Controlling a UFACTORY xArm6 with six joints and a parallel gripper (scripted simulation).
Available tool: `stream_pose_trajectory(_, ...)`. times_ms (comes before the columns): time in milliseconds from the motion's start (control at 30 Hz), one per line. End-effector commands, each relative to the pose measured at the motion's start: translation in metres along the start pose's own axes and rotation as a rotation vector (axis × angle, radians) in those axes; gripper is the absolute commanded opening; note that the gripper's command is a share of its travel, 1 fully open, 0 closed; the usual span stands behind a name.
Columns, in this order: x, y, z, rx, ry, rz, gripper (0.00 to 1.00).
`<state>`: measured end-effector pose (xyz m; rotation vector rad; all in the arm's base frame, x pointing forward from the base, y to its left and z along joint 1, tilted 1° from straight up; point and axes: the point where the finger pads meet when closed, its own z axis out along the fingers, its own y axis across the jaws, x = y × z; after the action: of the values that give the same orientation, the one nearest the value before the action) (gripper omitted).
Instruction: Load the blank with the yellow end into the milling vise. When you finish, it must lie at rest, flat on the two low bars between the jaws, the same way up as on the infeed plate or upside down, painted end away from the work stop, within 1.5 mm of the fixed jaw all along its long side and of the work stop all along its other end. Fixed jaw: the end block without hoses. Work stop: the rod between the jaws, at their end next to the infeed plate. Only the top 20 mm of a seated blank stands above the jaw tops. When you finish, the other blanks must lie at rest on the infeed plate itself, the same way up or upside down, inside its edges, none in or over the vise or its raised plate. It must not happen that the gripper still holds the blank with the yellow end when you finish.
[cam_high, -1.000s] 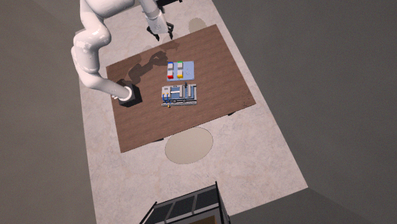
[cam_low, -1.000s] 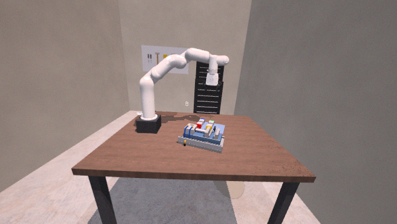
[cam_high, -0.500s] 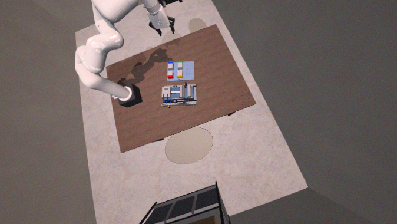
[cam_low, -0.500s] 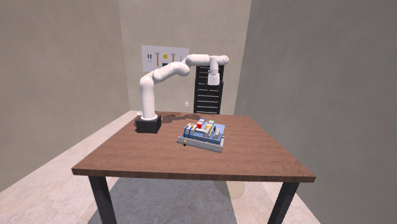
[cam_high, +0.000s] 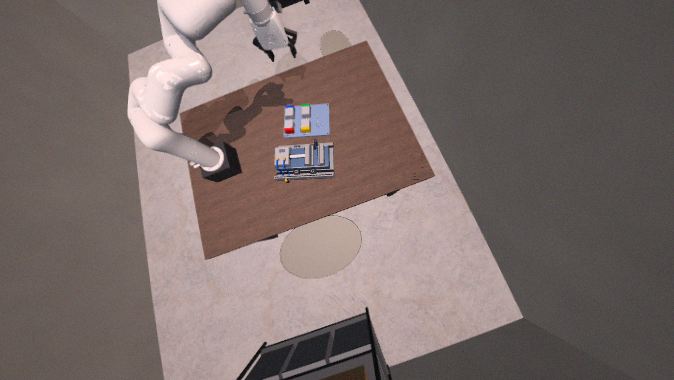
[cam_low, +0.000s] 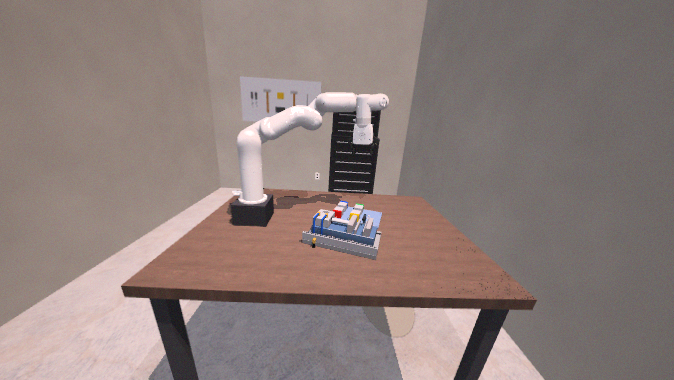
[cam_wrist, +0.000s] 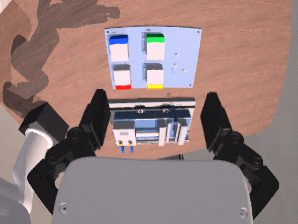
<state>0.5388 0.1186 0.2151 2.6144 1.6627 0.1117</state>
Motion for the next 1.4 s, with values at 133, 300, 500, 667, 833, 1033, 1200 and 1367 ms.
stream_pose_trajectory(133,-0.0009,0.0001,-0.002,0.011,-0.008,0.0,1.0)
stream_pose_trajectory(300,-0.0033,-0.0004,-0.0022,0.045,-0.035,0.0,1.0)
stream_pose_trajectory(500,-0.0048,-0.0007,-0.0023,0.065,-0.05,0.0,1.0)
stream_pose_trajectory(667,-0.0054,-0.0014,-0.0021,0.018,-0.014,0.0,1.0)
stream_pose_trajectory(833,-0.0065,-0.0015,-0.0023,0.044,-0.034,0.0,1.0)
stream_pose_trajectory(1033,-0.0074,-0.0016,-0.0025,0.065,-0.05,0.0,1.0)
stream_pose_trajectory(1200,-0.0074,-0.0016,-0.0025,0.065,-0.05,0.0,1.0)
stream_pose_trajectory(1367,-0.0083,-0.0022,-0.0024,0.043,-0.033,0.0,1.0)
